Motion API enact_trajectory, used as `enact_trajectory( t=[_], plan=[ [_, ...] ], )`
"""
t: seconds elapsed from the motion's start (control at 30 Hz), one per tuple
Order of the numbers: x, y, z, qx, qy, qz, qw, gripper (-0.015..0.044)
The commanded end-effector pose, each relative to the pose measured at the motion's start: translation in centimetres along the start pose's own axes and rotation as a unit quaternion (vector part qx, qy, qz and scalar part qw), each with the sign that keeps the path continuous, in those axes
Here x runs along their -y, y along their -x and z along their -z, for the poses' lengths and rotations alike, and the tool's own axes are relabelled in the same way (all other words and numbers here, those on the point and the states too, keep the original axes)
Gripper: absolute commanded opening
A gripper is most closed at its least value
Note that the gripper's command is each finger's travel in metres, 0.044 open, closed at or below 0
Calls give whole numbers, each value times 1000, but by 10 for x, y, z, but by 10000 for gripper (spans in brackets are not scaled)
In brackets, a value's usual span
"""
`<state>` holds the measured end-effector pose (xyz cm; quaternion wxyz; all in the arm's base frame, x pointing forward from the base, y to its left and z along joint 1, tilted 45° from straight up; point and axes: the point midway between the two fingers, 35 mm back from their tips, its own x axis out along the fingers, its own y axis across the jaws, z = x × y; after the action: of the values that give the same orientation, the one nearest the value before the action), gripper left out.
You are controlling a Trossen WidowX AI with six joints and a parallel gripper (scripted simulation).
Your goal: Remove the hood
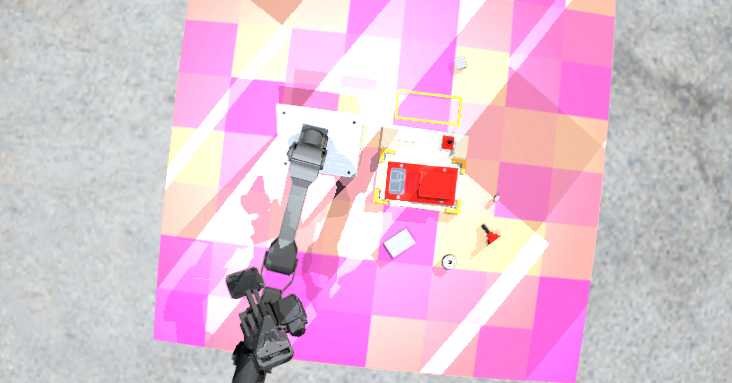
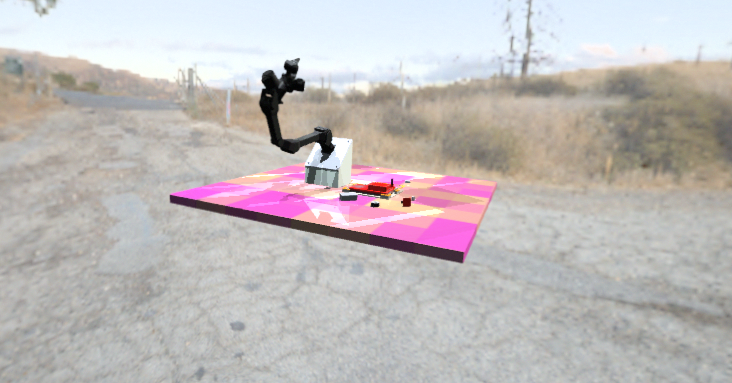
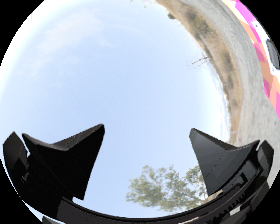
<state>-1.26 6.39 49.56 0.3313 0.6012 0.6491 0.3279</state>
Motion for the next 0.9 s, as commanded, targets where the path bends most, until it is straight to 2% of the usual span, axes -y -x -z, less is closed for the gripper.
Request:
enact_trajectory(
  t=[0.0, 0.2, 0.43, 0.87],
  plan=[
    [-4, -53, -29, 101, 64, 17, 993, 440],
    [-9, -102, -80, 219, 141, 49, 964, 440],
    [-13, -137, -154, 341, 208, 111, 910, 440],
    [-12, -138, -287, 489, 279, 253, 787, 440]
  ],
)
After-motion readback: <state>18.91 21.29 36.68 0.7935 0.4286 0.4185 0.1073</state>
